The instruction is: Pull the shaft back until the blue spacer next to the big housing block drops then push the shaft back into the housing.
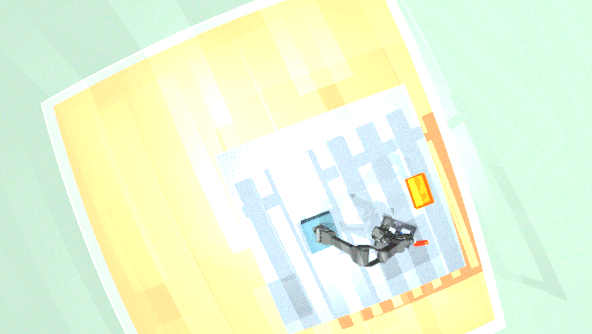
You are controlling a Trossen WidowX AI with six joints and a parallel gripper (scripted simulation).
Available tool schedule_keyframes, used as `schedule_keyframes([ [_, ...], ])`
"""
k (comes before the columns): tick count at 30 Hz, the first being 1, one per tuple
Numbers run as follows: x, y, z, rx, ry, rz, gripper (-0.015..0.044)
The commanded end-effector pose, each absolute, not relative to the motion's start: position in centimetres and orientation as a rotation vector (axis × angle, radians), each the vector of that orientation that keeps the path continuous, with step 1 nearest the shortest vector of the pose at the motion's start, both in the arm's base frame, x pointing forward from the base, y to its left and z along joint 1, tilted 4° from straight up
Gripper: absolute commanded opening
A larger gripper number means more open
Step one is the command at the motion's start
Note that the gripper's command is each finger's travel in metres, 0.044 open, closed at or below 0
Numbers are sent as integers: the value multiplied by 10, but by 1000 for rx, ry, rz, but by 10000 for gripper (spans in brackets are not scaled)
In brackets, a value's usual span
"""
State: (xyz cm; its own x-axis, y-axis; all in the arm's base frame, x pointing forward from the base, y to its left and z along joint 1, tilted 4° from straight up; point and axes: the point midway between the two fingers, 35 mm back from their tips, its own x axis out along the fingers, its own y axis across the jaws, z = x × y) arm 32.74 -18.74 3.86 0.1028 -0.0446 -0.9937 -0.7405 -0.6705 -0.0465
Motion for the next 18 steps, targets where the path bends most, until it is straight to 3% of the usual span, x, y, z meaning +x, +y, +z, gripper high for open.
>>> schedule_keyframes([
  [1, 327, -187, 38, -1825, 766, 1616, 0],
  [18, 326, -185, 38, -1825, 766, 1616, 0],
])
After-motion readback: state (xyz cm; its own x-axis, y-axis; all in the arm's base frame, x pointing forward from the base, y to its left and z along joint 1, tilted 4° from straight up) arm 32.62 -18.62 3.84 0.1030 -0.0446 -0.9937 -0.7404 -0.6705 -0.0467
